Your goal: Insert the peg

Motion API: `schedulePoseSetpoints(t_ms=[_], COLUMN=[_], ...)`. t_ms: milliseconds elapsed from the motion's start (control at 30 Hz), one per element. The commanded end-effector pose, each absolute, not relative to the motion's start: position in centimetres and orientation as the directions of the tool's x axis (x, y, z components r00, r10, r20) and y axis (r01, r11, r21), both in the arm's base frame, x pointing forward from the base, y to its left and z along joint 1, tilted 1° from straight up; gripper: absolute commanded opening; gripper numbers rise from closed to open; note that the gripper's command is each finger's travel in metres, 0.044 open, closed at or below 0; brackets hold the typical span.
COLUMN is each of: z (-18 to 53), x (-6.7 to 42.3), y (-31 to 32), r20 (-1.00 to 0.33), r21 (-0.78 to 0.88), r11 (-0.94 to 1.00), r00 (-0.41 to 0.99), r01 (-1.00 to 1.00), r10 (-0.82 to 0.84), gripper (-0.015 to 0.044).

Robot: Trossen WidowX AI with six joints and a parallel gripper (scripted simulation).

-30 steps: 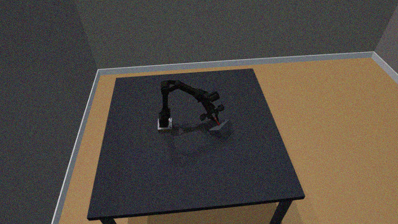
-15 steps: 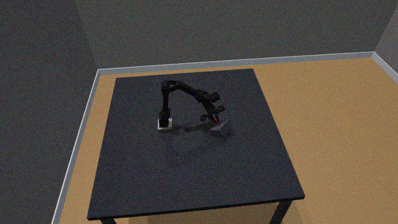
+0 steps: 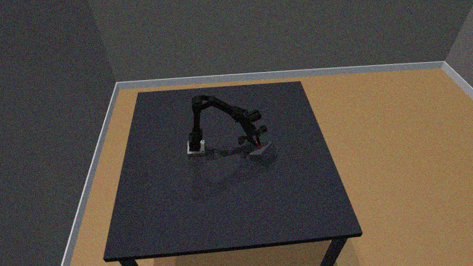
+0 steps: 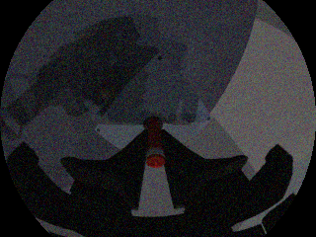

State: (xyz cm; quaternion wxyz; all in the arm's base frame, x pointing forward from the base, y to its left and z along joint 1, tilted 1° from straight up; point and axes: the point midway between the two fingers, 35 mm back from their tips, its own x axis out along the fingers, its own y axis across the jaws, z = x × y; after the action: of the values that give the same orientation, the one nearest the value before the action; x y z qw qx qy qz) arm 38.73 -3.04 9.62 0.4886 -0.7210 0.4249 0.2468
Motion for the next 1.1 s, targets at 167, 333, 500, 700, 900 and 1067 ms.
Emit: schedulePoseSetpoints(t_ms=[167,333,500,700,900,1067], z=[9.6,9.6,10.1,11.1,12.1,13.0], x=[38.7,38.7,38.5,38.0,37.4,36.9], y=[-3.0,-3.0,-2.8,-2.2,-1.6,-1.1], r20=[-0.771,-0.771,-0.772,-0.774,-0.776,-0.777], r21=[-0.495,-0.495,-0.494,-0.490,-0.487,-0.485], r11=[-0.162,-0.162,-0.162,-0.162,-0.163,-0.164], r00=[0.518,0.518,0.516,0.514,0.511,0.509], r01=[-0.854,-0.854,-0.854,-0.856,-0.858,-0.859], r10=[-0.371,-0.371,-0.371,-0.370,-0.370,-0.370], gripper=[0.0184,0.0315,0.0440,0.0440,0.0440,0.0440])
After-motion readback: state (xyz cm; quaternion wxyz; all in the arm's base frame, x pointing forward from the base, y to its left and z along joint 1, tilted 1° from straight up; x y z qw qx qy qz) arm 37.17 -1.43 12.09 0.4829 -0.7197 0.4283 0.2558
